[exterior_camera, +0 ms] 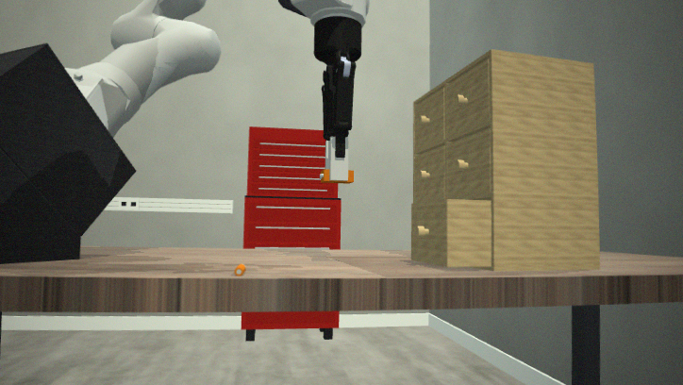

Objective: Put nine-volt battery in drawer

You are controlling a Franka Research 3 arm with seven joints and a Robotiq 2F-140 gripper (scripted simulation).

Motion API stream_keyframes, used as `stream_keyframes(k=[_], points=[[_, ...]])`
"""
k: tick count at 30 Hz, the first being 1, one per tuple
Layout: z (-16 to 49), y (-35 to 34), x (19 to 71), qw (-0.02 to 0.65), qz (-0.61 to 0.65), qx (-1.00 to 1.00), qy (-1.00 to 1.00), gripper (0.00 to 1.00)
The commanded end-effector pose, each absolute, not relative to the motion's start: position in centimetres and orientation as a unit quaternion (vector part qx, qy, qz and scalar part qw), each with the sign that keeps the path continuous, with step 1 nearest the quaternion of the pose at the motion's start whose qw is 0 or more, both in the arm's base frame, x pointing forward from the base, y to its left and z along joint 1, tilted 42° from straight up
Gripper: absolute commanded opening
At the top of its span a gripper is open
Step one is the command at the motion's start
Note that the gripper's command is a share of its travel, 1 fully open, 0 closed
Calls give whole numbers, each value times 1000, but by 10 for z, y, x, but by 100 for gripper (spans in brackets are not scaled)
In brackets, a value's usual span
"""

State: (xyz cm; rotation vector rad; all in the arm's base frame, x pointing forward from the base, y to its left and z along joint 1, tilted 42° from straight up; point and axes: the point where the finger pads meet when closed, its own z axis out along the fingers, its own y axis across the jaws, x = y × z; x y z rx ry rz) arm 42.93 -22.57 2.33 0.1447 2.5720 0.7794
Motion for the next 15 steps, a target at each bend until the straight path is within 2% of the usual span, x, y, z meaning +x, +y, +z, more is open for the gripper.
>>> stream_keyframes(k=[1, 15], points=[[23, -225, 429, 230, 284, 55, 929, 22], [20, -223, 425, 330, 276, 85, 899, 22]])
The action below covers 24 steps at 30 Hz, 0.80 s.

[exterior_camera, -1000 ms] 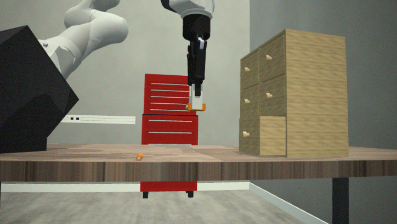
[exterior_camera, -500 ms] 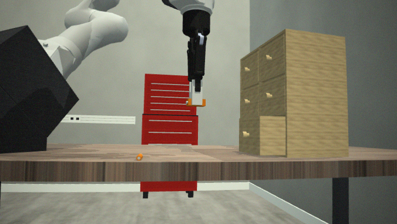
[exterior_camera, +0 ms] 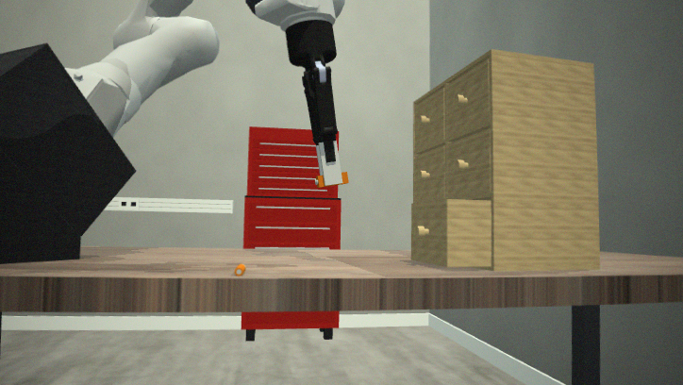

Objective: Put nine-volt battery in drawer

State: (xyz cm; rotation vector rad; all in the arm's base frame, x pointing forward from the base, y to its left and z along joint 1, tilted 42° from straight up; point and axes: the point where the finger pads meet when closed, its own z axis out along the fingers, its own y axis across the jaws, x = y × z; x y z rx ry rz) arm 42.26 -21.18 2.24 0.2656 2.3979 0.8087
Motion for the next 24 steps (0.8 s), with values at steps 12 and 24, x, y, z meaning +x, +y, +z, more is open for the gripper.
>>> stream_keyframes(k=[12, 24], points=[[14, -219, 420, 471, 259, 129, 834, 22], [11, -217, 417, 561, 242, 157, 776, 22]])
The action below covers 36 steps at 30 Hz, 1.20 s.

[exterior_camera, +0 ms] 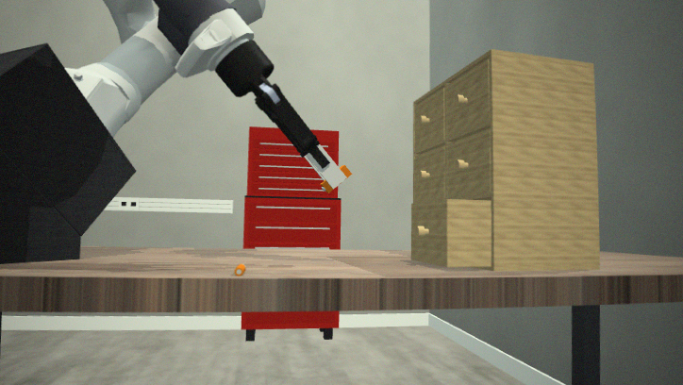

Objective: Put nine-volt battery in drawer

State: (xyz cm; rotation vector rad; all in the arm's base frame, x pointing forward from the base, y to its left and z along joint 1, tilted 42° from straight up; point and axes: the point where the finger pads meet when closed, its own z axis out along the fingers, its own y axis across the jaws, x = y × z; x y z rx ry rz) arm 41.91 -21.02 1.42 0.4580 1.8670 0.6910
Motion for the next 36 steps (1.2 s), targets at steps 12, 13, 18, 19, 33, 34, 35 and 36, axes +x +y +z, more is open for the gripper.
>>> stream_keyframes(k=[12, 13, 18, 19, 33, 34, 35, 36], points=[[10, -216, 416, 593, 236, 167, 752, 22], [10, -216, 416, 593, 236, 167, 751, 22], [10, -216, 416, 593, 236, 167, 751, 22], [10, -216, 416, 593, 236, 167, 751, 22], [14, -219, 426, 593, 236, 167, 751, 22], [15, -219, 428, 593, 236, 167, 751, 22], [15, -220, 429, 593, 236, 167, 751, 22], [16, -220, 431, 593, 236, 167, 751, 22]])
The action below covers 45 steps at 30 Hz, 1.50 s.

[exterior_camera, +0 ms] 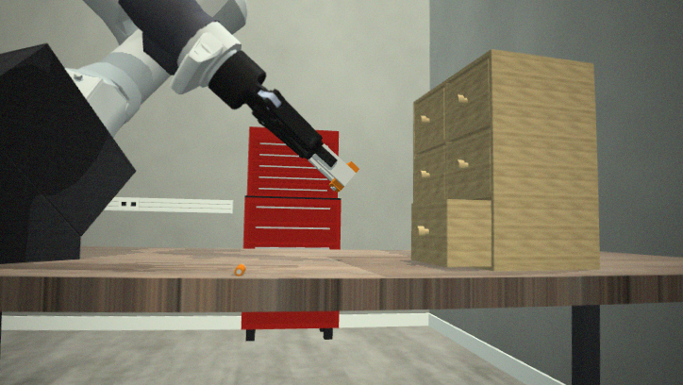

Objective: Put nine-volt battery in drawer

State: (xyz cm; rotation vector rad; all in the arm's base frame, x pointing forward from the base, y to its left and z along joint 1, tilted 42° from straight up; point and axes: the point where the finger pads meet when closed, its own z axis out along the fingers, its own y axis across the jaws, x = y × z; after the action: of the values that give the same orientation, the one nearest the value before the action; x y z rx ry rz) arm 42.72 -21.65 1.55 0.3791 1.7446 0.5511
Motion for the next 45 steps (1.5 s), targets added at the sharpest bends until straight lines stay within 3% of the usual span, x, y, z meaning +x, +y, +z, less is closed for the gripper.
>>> stream_keyframes(k=[1, 45], points=[[17, -221, 434, 593, 236, 167, 751, 22], [68, -250, 554, 593, 236, 167, 751, 22]])
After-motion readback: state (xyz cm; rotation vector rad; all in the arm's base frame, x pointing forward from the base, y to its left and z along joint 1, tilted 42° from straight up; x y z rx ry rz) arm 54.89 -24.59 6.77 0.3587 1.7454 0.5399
